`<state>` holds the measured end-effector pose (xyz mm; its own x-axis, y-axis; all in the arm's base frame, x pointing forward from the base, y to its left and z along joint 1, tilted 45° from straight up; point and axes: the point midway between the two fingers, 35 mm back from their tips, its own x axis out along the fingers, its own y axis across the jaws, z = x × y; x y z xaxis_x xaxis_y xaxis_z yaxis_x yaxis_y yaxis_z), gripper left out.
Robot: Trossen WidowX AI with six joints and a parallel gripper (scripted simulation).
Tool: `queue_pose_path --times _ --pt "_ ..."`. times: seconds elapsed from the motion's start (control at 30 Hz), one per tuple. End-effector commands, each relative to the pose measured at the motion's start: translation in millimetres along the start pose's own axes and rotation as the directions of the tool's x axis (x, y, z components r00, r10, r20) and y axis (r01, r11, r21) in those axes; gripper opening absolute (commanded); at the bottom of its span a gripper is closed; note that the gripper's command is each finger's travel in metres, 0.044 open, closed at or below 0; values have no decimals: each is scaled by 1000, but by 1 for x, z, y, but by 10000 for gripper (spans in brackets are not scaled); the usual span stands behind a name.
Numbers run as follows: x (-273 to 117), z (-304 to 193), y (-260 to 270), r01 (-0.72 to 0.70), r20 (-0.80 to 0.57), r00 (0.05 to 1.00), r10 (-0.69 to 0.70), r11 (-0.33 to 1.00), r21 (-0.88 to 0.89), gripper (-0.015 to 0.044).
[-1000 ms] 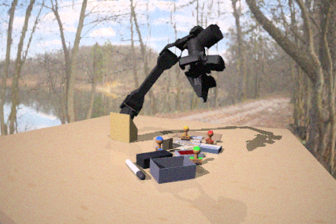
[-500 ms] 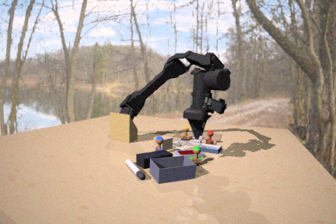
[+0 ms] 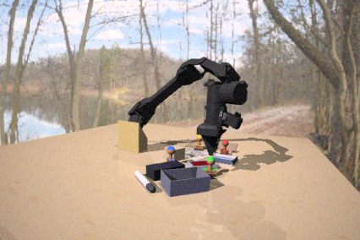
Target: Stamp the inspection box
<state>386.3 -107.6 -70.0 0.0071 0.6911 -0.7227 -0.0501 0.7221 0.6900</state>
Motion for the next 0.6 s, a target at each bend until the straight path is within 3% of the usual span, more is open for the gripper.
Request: queue_pose_path --times 0.0,0.57 --pt "9 -1 0 -7 -5 1000 7 1000 9 211" --pt "36 -2 -1 -8 -4 1000 8 1000 9 211"
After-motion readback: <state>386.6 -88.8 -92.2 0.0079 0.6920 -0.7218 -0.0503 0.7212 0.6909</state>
